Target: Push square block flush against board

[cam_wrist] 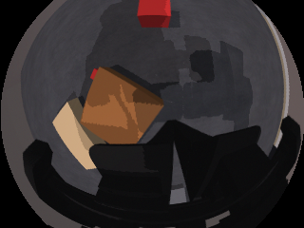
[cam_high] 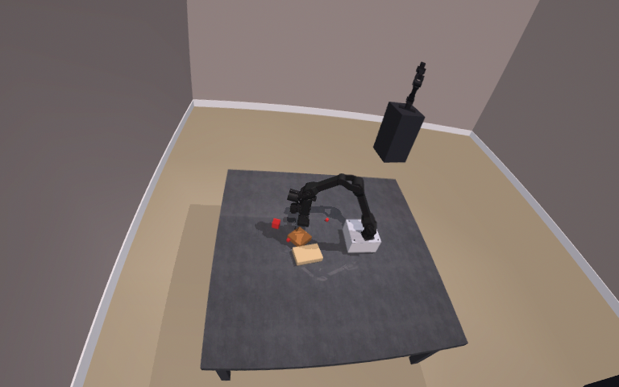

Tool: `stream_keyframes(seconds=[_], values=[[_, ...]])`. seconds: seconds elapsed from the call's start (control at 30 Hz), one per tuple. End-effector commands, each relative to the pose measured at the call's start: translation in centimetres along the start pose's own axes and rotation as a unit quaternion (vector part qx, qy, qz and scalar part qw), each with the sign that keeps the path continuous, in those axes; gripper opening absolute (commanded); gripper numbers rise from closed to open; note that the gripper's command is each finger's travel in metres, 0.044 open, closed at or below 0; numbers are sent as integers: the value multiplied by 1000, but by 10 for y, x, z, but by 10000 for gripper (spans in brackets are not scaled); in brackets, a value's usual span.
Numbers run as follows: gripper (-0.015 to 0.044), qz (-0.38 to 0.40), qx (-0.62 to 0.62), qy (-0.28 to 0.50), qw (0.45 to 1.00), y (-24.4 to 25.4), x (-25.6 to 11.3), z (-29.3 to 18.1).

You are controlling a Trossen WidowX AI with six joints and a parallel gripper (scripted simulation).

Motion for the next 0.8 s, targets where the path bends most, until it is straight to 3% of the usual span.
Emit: stream_keyframes(seconds=[0.0,0.5,0.77], values=[[0,1,77,0,997,2,0,10],[0,-1,326,0,945,7,2,39],[0,-1,337,0,942,7,5,41]])
Point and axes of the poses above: the point midway between the two fingers, 35 mm back from their tips, its own x axis out along the fingers, its own y axis across the jaws, z = x × y, the point moved 9 cm from there along -x, back along the fingers, and after that the axes turned 12 degrees about x, right-handed, at the moved point
